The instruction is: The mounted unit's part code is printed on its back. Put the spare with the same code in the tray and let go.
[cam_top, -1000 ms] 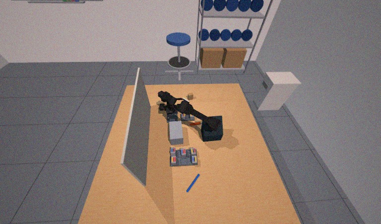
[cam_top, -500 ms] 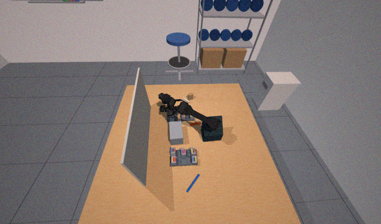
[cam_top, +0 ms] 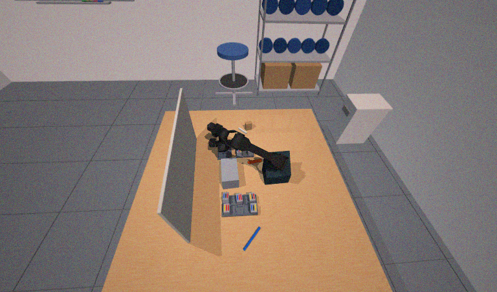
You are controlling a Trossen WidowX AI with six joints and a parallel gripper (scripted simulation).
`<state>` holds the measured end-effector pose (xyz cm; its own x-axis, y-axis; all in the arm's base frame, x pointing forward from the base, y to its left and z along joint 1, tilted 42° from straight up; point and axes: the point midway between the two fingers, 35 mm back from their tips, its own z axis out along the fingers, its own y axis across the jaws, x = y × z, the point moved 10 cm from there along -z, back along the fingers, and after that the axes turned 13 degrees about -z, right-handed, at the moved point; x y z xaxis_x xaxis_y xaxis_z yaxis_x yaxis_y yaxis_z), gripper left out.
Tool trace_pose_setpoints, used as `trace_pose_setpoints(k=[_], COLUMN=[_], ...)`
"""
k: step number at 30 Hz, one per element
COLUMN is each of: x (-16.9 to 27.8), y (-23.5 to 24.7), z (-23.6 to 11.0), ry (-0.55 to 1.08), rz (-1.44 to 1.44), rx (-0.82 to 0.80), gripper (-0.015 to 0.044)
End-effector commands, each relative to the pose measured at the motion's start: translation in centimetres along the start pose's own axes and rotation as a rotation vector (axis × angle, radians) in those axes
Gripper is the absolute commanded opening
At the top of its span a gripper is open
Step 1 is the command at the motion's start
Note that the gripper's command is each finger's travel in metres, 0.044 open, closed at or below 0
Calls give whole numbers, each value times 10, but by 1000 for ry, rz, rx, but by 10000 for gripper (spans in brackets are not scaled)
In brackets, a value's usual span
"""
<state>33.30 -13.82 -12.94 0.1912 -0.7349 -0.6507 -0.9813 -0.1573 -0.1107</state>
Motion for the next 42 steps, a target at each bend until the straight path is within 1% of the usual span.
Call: trace_pose_setpoints(k=[1, 10, 12, 16, 18, 25, 26, 42], x=[0, 0, 1, 2, 1, 1, 2, 2], y=[0, 0, -1, -1, 1, 1, 1, 1], z=[-1, -1, -12, -82, -105, -108, -112, -112], ry=[1, 1, 2, 4, 2, 2, 16, 16], rz=[0, 0, 0, 5, 7, 7, 10, 10], rx=[1, 1, 1, 1, 1, 1, 22, 22], gripper=[210, 440, 440, 440, 440, 440, 440, 440])
